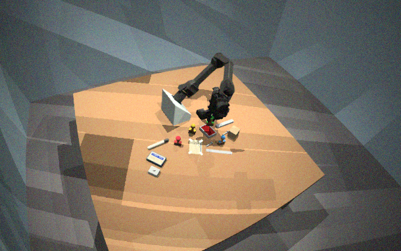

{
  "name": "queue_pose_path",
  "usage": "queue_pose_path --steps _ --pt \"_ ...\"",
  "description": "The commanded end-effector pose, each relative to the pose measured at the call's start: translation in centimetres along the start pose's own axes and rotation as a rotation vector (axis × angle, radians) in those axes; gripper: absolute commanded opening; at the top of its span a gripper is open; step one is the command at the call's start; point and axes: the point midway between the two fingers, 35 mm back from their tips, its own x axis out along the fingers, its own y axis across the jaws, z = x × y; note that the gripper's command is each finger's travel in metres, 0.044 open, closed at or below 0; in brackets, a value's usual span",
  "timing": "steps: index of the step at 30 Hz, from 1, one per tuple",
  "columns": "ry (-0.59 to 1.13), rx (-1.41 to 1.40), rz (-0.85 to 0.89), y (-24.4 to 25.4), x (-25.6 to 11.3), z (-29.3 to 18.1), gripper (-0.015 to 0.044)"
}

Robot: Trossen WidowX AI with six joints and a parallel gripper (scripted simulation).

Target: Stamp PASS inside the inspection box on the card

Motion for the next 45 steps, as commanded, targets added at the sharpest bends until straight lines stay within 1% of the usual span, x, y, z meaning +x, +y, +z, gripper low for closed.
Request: queue_pose_path --steps 1,45 --pt "0.003 0.005 0.003 0.0 0.4 -0.1 0.0000" --pt "0.003 0.001 0.004 0.1 3.3 -0.2 0.0000"
